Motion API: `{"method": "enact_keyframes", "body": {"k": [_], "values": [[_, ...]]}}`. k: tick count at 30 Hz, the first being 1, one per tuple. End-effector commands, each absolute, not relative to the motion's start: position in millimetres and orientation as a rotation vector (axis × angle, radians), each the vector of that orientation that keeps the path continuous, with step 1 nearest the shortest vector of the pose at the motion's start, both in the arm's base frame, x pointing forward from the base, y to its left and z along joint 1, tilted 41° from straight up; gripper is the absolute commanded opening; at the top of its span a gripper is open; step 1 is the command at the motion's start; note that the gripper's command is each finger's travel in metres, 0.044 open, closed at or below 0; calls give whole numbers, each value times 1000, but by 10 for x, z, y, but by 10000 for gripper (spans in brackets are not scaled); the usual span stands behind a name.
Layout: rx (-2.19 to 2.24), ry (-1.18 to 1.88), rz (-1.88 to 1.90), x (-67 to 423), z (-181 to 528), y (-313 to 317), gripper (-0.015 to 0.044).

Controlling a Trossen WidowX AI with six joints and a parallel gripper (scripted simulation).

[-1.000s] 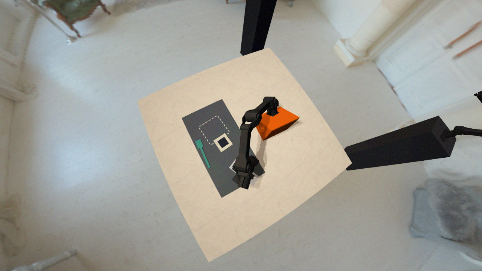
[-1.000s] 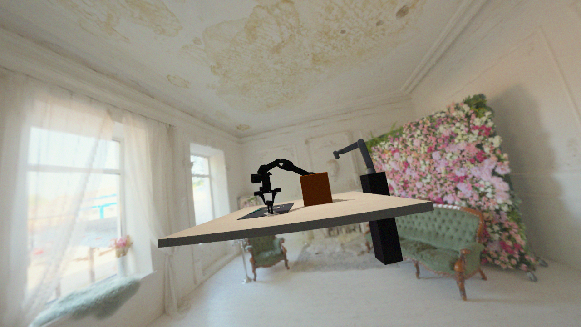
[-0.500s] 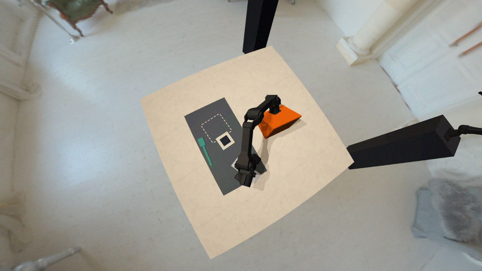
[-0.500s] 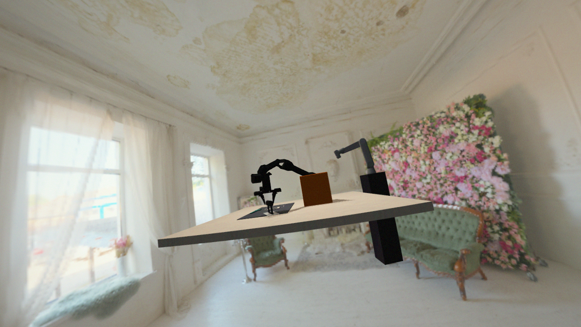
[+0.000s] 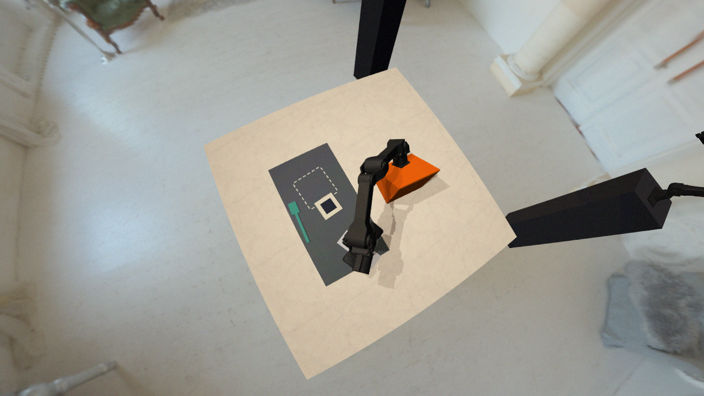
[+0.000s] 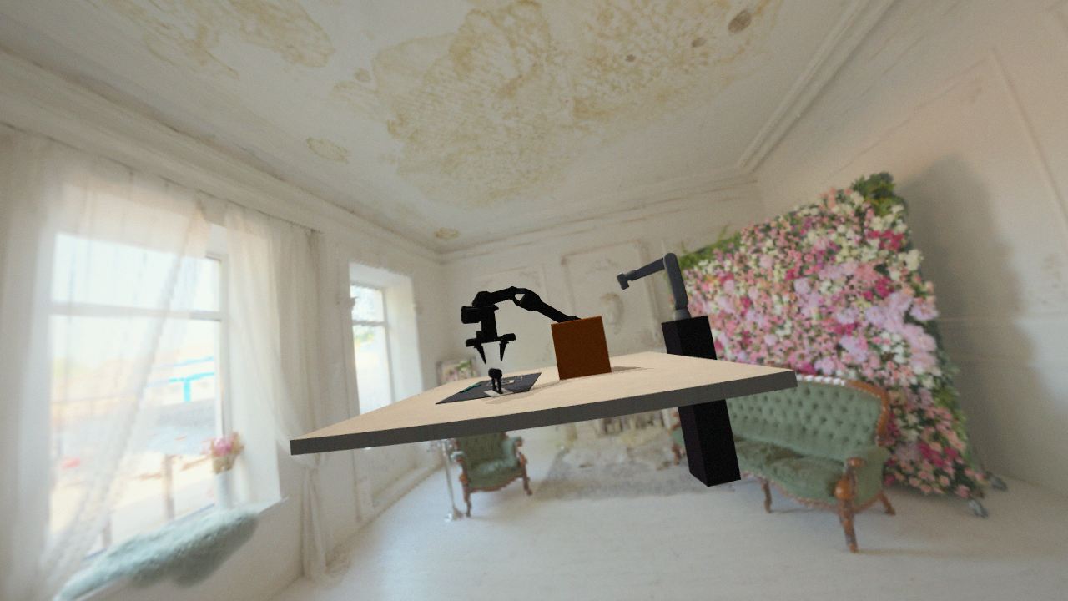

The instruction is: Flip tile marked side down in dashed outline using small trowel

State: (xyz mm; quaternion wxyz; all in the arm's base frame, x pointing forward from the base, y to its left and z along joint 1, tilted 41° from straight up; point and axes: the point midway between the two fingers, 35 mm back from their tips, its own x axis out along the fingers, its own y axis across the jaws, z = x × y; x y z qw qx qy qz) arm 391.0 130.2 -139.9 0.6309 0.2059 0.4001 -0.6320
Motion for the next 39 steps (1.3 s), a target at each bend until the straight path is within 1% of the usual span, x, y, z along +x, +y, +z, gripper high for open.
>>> {"method": "enact_keyframes", "body": {"k": [1, 31, 39], "values": [[476, 918, -1440, 3921, -1352, 1359, 300], [160, 1189, -995, 3987, -1587, 1436, 300], [-12, 1262, -773, 4007, -1670, 1463, 300]]}}
